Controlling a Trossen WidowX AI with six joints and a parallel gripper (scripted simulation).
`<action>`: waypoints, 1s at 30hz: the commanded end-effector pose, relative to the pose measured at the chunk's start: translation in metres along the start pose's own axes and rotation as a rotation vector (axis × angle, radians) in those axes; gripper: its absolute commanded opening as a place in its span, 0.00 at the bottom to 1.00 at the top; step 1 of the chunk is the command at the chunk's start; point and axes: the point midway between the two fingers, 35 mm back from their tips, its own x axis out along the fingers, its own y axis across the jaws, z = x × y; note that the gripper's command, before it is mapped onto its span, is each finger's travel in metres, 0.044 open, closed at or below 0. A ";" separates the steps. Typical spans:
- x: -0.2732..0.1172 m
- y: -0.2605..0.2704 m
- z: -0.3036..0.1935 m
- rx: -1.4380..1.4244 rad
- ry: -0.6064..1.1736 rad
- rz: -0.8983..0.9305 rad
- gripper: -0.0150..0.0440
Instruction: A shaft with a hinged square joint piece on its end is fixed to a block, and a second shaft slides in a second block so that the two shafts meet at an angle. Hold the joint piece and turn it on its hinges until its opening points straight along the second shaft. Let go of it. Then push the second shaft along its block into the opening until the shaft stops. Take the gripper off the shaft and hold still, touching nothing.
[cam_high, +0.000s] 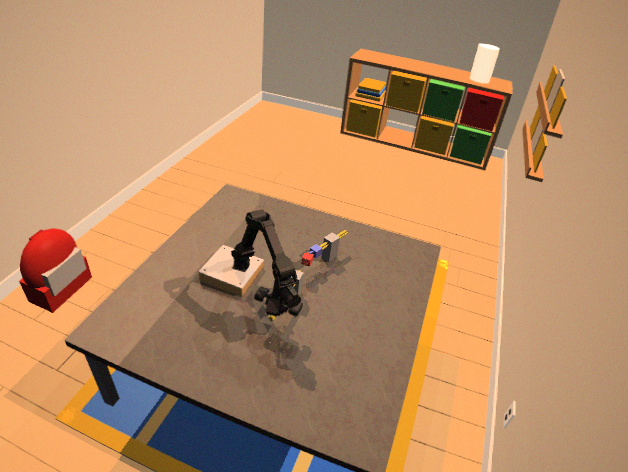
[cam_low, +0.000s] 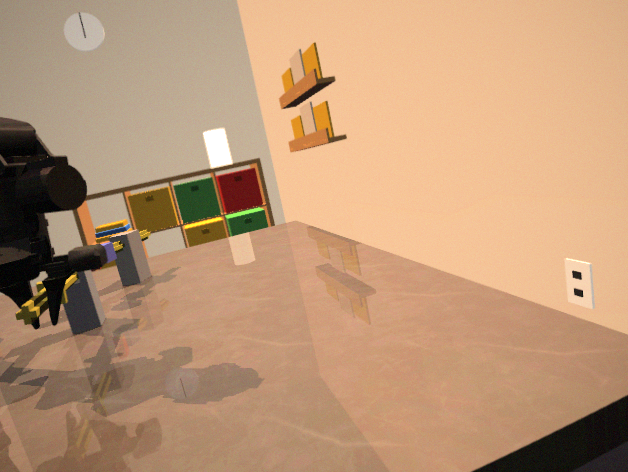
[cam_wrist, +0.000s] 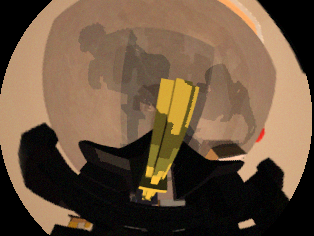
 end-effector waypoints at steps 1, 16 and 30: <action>0.000 0.000 0.000 0.000 0.000 0.000 0.37; 0.000 0.000 0.000 0.000 0.000 0.000 0.37; 0.000 0.000 0.000 0.000 0.000 0.000 0.25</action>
